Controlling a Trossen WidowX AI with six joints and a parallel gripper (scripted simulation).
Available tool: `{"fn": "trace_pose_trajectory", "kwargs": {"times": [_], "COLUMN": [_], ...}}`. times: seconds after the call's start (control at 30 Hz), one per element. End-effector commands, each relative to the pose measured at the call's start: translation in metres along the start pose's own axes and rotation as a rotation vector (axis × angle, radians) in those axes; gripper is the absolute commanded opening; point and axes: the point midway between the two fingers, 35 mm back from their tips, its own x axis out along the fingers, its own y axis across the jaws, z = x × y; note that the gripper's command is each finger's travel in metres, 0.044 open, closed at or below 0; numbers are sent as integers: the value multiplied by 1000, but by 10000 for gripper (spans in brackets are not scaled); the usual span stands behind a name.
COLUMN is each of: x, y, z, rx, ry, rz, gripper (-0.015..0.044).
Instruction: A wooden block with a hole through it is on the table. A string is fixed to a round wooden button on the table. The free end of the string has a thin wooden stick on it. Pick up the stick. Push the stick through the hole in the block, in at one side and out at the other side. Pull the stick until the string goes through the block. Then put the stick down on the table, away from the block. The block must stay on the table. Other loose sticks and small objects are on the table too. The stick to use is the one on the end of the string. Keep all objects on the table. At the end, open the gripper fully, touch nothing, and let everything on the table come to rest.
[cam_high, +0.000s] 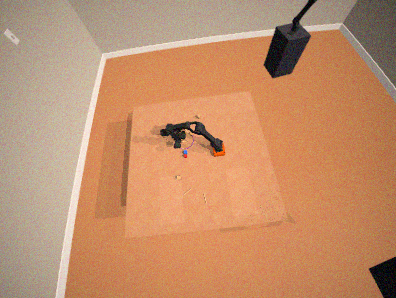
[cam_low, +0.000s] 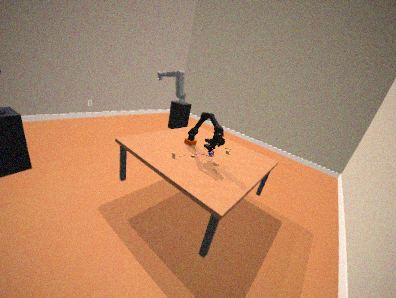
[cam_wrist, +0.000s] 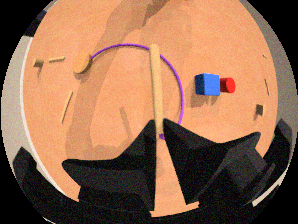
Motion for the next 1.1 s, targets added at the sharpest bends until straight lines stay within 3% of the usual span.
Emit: {"fn": "trace_pose_trajectory", "kwargs": {"times": [0.0, 1.07], "x": [1, -8], "y": [-2, -8], "z": [-4, -43], "rx": [2, 8], "ry": [1, 61], "rz": [-6, -4], "gripper": [0, 0]}}
